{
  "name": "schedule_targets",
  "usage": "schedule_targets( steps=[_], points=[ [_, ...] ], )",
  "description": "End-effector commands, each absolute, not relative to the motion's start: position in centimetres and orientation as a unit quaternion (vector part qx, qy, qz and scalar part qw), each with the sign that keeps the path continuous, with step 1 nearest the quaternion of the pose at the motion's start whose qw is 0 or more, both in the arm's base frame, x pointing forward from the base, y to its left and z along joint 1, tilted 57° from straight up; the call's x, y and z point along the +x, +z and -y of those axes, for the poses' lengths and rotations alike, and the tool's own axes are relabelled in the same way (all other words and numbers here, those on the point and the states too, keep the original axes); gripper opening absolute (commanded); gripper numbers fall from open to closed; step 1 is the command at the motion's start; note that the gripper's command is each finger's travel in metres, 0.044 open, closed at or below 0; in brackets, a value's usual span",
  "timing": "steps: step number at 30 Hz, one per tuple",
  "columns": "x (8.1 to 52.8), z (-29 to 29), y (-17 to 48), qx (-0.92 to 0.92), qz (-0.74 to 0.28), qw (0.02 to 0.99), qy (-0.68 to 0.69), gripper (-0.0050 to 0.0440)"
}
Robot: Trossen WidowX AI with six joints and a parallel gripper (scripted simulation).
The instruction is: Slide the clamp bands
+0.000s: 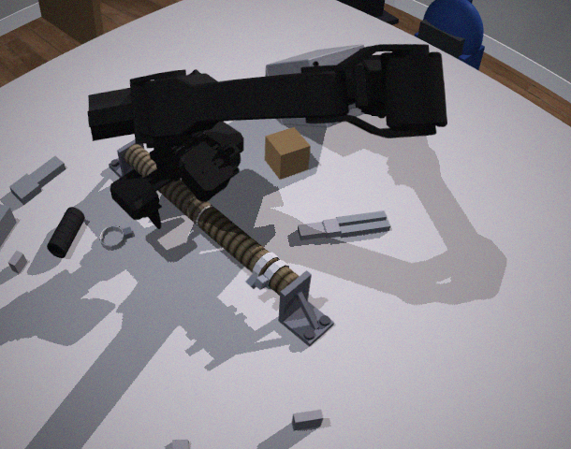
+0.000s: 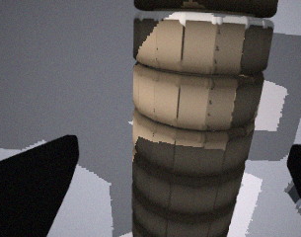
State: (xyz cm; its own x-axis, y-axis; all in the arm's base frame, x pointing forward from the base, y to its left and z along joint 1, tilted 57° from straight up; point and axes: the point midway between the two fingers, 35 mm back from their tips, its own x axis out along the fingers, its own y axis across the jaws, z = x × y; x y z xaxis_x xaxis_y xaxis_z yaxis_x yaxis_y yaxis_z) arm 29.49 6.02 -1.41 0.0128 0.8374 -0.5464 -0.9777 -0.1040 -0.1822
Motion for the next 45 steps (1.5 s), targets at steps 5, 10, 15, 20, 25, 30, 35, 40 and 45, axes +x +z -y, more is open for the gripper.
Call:
schedule_targets(
  steps=[5, 10, 15, 20, 25, 30, 35, 40, 45],
  points=[
    [29.27, -6.9, -2.07, -0.268, -0.129, 0.658, 0.691, 0.0368],
    [29.27, -6.9, -2.07, -0.268, -0.129, 0.658, 0.691, 0.0296],
    [29.27, -6.9, -2.07, -0.268, -0.129, 0.658, 0.691, 0.02],
    [29.27, -6.9, -2.07, -0.268, -0.129, 0.658, 0.691, 0.0167],
    [29.27, -6.9, -2.07, -0.268, -0.129, 0.658, 0.691, 0.015],
    [29.27, -6.9, -2.07, -0.268, -0.129, 0.658, 0.691, 0.0123],
    [29.27, -6.9, -2.07, -0.268, -0.129, 0.658, 0.691, 0.009],
    [29.27, -6.9, -2.07, -0.268, -0.129, 0.658, 0.691, 0.0057],
    [29.27, -6.9, -2.07, -0.268, -0.129, 0.658, 0.691, 0.0037]
  ],
)
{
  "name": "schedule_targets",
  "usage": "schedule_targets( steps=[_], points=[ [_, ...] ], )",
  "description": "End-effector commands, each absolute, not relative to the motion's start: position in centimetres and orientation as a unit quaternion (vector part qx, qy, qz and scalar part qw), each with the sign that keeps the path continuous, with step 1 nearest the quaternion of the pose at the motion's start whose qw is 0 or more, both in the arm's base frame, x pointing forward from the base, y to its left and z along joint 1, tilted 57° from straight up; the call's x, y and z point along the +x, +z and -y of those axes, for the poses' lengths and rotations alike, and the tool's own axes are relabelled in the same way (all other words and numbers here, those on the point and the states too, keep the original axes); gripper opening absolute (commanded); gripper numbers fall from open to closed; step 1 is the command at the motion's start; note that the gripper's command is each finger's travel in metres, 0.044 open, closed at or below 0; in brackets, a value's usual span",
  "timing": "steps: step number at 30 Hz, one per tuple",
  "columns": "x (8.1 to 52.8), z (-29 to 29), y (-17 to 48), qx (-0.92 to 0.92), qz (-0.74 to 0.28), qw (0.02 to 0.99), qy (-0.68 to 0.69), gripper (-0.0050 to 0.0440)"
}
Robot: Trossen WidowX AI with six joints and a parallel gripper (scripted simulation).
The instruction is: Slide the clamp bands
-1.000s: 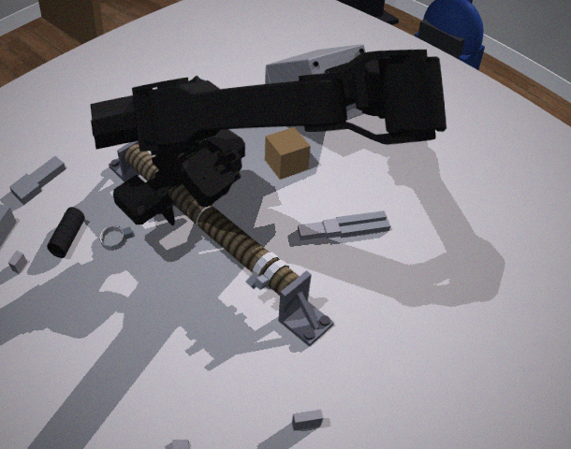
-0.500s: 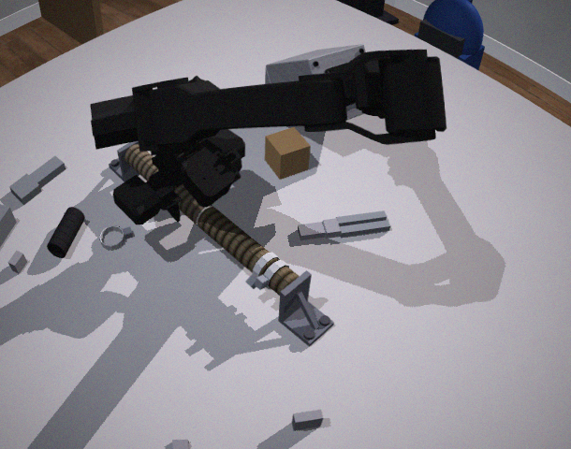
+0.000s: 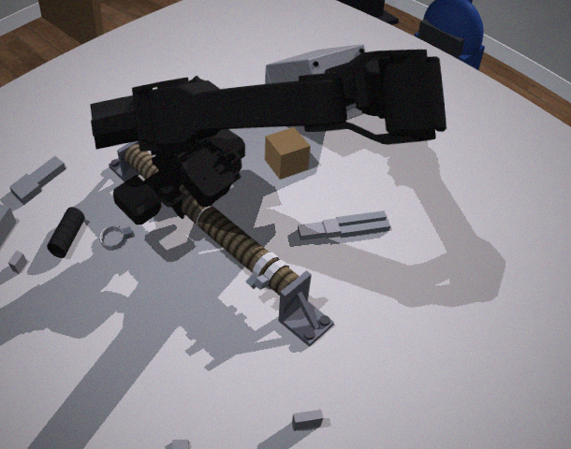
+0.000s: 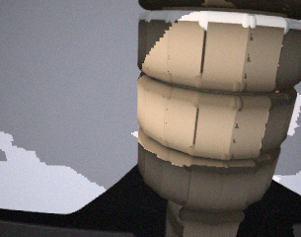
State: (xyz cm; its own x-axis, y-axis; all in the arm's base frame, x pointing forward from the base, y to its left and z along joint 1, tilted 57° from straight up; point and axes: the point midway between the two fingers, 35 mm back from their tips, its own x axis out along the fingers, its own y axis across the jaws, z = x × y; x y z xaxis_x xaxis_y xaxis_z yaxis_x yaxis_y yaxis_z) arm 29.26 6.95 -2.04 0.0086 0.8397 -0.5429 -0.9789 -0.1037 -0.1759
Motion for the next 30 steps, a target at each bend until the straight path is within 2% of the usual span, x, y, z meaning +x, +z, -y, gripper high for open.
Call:
schedule_targets(
  steps=[1, 2, 6, 13, 15, 26, 30],
  points=[
    [29.3, -6.9, -2.1, -0.268, -0.129, 0.658, 0.691, 0.0013],
    [29.3, -6.9, -2.1, -0.268, -0.129, 0.658, 0.691, 0.0],
    [29.3, -6.9, -2.1, -0.268, -0.129, 0.658, 0.691, 0.0],
    [29.3, -6.9, -2.1, -0.268, -0.129, 0.658, 0.691, 0.0168],
    [29.3, -6.9, -2.1, -0.268, -0.129, 0.658, 0.691, 0.0168],
    [29.3, -6.8, -1.8, -0.268, -0.129, 0.658, 0.691, 0.0432],
    [28.8, -4.6, 2.0, -0.269, -0.129, 0.658, 0.691, 0.044]
  ],
)
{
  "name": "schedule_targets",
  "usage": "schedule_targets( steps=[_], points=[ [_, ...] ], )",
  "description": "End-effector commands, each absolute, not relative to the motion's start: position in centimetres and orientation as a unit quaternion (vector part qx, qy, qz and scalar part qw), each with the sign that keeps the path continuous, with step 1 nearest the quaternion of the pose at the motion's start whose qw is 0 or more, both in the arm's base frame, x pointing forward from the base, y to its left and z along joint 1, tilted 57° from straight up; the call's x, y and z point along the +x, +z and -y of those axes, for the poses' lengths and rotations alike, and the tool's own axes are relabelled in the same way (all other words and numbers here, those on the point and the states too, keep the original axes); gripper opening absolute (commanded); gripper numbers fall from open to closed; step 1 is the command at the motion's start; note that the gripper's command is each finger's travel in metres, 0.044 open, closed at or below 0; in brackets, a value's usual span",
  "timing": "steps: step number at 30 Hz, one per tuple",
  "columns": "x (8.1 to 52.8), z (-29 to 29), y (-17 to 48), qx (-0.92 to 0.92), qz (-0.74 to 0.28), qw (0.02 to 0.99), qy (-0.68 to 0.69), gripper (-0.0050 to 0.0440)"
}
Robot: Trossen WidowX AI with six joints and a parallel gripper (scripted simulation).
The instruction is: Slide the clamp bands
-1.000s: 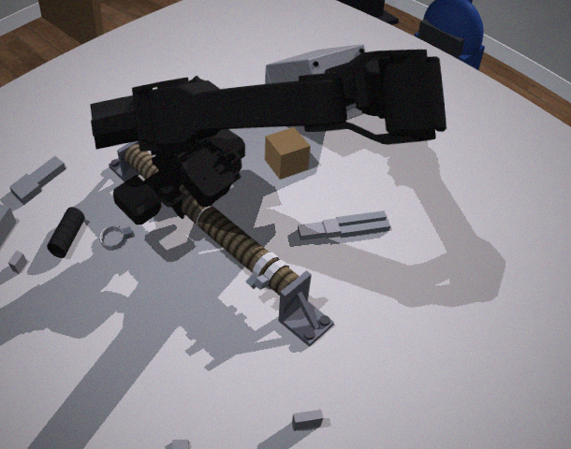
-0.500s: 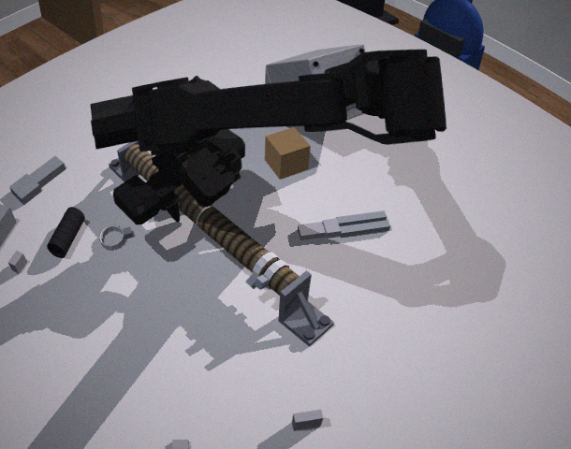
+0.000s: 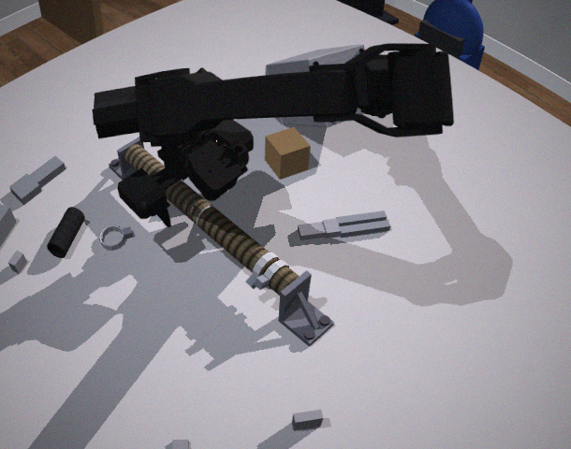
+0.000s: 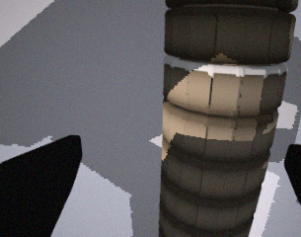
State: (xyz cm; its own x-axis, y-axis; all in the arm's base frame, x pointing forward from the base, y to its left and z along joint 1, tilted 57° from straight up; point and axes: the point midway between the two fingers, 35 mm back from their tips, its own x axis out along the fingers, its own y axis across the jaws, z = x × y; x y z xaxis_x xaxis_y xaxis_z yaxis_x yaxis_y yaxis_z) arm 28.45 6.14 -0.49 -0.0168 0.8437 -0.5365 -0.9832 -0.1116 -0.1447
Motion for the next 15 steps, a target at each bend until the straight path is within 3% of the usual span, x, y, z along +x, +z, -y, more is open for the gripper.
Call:
schedule_targets(
  steps=[1, 15],
  points=[
    [28.83, -4.56, 2.01, -0.269, -0.129, 0.658, 0.691, 0.044],
    [28.74, -4.4, 2.34, -0.268, -0.129, 0.658, 0.691, 0.044]
  ],
)
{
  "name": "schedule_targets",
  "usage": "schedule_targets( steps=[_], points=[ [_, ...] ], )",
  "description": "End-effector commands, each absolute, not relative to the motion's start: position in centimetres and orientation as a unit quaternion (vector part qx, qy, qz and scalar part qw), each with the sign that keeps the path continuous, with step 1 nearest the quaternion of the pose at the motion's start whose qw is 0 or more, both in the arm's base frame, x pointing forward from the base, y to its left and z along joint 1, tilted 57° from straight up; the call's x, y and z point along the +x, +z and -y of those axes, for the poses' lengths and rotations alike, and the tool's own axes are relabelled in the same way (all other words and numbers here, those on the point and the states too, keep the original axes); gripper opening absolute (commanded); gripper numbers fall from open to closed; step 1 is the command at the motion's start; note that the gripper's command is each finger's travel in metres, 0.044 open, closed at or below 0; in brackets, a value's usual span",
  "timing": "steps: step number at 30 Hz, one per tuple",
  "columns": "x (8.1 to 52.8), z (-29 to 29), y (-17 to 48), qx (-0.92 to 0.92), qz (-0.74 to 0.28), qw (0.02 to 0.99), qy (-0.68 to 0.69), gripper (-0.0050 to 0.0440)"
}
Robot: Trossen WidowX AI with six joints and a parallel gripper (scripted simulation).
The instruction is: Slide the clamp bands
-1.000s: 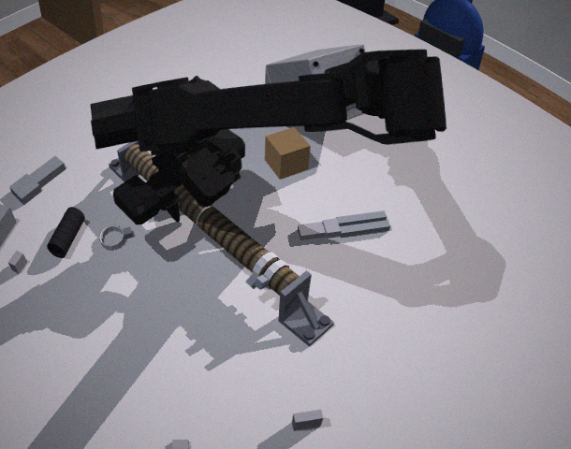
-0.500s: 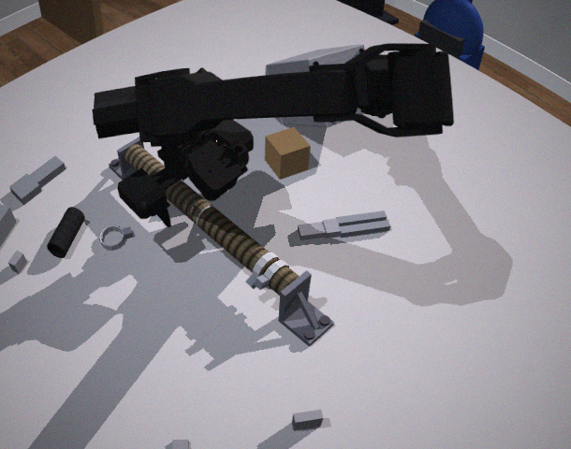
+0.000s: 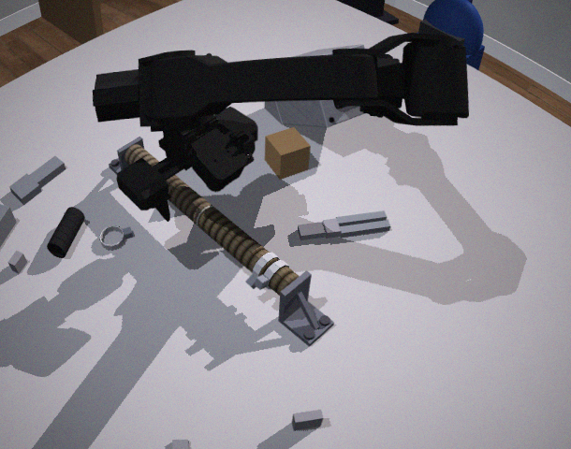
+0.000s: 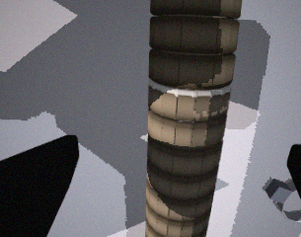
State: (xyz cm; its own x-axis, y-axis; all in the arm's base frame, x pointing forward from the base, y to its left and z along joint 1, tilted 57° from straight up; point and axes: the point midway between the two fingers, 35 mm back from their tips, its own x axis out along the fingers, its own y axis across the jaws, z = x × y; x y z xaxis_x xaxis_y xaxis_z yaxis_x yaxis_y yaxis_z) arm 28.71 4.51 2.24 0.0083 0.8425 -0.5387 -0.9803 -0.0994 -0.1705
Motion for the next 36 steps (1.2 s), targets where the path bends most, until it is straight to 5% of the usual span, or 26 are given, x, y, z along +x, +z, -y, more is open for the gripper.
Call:
schedule_targets(
  steps=[1, 14, 26, 36],
  points=[
    [28.7, -4.4, 2.3, -0.268, -0.129, 0.658, 0.691, 0.044],
    [28.8, -8.2, -0.1, -0.268, -0.129, 0.658, 0.691, 0.044],
    [28.8, -8.2, -0.1, -0.268, -0.129, 0.658, 0.691, 0.02],
    [28.8, -8.2, -0.1, -0.268, -0.129, 0.658, 0.691, 0.015]
  ],
)
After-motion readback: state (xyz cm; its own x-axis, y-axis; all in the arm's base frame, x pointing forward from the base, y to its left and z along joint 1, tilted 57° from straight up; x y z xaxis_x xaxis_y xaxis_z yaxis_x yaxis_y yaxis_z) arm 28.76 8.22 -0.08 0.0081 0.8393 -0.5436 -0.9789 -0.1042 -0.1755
